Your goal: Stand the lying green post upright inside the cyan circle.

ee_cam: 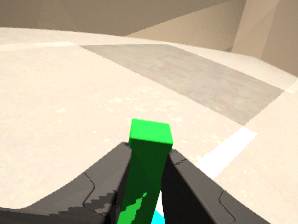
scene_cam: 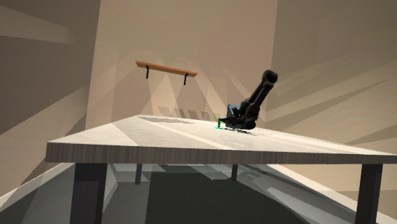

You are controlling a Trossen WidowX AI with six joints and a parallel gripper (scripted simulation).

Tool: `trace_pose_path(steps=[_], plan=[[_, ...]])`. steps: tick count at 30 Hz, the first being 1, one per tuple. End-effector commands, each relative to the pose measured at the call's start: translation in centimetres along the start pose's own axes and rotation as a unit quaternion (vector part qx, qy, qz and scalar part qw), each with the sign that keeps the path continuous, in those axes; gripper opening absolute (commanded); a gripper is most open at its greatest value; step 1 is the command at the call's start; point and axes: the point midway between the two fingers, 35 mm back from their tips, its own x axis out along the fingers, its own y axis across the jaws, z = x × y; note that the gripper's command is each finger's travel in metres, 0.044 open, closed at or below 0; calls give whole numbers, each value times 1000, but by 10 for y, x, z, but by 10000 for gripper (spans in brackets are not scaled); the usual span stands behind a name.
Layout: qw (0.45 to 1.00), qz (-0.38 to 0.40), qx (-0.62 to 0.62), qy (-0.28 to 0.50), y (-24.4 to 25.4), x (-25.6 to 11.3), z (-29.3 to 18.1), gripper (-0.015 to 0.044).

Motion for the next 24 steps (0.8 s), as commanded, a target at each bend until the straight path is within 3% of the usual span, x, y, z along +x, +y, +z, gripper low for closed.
trace_pose_path(steps=[1, 9, 24], plan=[[1000, 2, 5, -2, 2, 1, -3, 23], [1000, 2, 5, -2, 2, 1, -3, 23], [1000, 2, 5, -2, 2, 1, -3, 400]])
